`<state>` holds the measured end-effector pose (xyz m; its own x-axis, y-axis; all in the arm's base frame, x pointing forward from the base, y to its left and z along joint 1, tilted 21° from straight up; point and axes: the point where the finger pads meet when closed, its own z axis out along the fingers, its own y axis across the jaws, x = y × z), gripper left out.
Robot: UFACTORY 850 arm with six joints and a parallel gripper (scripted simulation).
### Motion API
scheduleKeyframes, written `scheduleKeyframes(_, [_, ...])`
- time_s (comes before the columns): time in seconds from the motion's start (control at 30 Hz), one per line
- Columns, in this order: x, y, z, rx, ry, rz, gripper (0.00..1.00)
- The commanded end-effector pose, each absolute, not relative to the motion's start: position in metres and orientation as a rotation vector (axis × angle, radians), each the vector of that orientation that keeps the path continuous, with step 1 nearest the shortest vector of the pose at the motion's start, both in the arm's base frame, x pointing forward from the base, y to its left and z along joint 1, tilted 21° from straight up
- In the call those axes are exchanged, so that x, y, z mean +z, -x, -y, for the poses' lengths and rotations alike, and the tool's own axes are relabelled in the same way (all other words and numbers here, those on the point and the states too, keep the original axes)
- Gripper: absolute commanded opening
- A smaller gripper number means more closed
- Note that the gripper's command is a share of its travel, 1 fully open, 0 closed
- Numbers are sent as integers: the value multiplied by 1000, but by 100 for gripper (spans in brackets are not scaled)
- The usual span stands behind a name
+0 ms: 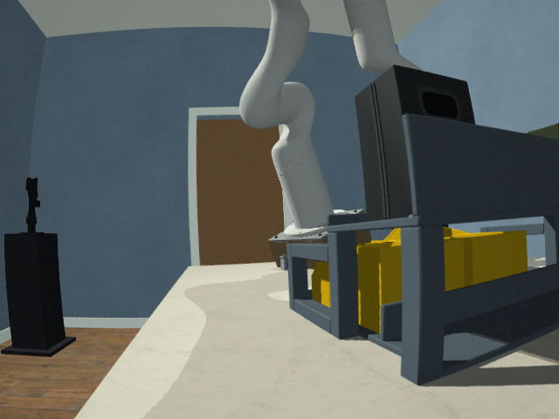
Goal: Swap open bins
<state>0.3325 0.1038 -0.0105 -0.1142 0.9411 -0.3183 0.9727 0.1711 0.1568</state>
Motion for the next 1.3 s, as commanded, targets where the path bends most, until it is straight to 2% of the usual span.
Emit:
scheduleKeyframes(0.0, [-10,-333,-104,-127,-1820,-2111,0])
scheduleKeyframes(1.27, [-23,-336,-100,-127,-1820,-2111,0])
